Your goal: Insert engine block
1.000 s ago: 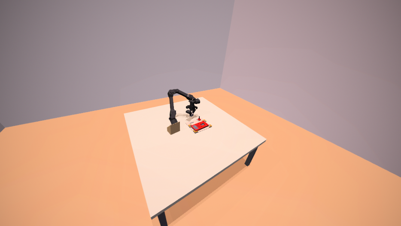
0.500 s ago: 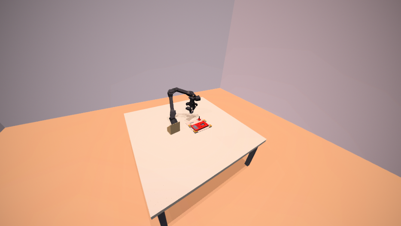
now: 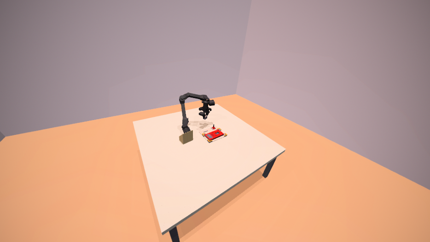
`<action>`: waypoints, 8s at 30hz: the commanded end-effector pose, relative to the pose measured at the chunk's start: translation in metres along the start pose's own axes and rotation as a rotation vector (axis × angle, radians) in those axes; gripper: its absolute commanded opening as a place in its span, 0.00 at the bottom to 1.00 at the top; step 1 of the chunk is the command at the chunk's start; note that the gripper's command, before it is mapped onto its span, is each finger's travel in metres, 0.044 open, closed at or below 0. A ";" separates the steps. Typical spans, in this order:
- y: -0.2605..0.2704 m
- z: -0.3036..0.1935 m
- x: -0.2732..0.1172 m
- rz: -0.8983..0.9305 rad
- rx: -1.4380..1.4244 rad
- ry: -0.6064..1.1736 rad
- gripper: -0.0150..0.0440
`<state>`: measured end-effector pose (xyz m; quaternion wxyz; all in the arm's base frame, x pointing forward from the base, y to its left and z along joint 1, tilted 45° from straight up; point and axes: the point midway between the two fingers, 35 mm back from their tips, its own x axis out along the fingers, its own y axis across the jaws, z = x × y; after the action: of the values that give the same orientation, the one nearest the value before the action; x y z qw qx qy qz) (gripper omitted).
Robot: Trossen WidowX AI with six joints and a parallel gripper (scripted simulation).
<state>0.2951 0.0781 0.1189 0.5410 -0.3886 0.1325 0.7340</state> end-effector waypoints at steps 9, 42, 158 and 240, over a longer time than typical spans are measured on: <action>0.002 0.003 0.010 0.008 0.005 0.040 0.25; 0.002 0.027 0.022 0.010 0.005 0.769 0.25; 0.006 0.056 0.097 -0.145 0.505 0.770 1.00; 0.011 0.035 0.086 -0.450 3.307 0.149 1.00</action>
<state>0.2611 0.1556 0.0783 -0.4486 -0.5018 -0.6883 0.2706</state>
